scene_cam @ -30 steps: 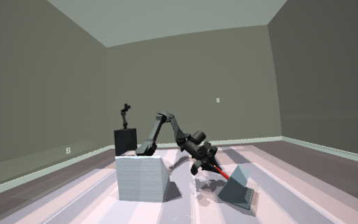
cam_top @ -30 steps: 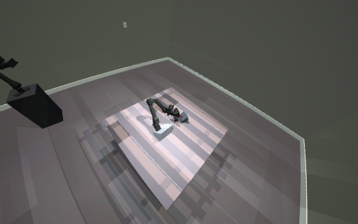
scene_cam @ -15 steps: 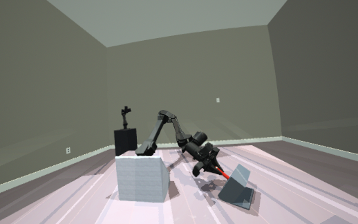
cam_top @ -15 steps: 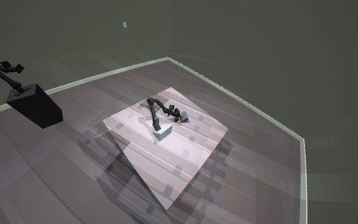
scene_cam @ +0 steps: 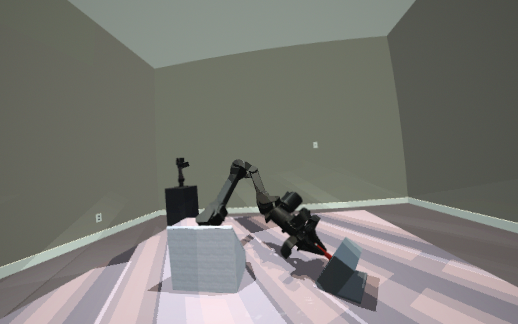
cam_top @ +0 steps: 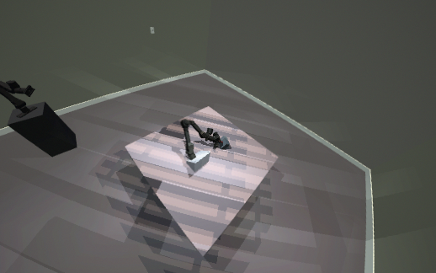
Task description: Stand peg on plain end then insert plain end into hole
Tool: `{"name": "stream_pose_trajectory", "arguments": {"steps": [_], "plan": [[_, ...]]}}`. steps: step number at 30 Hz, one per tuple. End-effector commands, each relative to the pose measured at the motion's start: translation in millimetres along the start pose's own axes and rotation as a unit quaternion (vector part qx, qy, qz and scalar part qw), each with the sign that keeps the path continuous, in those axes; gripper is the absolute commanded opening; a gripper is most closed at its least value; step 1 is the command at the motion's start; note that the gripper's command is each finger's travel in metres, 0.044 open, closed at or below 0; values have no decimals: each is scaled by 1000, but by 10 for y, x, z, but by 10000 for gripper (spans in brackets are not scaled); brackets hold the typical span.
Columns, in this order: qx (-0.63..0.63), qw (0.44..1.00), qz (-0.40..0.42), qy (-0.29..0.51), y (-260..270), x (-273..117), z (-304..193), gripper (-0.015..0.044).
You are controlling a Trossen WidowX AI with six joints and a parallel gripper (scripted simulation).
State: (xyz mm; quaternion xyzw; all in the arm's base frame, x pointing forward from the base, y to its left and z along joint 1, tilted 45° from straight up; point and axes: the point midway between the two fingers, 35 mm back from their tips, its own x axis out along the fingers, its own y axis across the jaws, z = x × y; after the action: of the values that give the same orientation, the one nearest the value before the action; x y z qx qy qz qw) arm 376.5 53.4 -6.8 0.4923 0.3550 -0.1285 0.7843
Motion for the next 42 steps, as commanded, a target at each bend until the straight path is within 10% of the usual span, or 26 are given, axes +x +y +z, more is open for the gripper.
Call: {"name": "stream_pose_trajectory", "arguments": {"steps": [1,19,36,42], "plan": [[1,1000,0,-1,6,29,5,0],[0,1000,1,0,6,47,4,0],[0,1000,1,0,11,24,7,440],[0,1000,1,0,22,-31,12,440]]}}
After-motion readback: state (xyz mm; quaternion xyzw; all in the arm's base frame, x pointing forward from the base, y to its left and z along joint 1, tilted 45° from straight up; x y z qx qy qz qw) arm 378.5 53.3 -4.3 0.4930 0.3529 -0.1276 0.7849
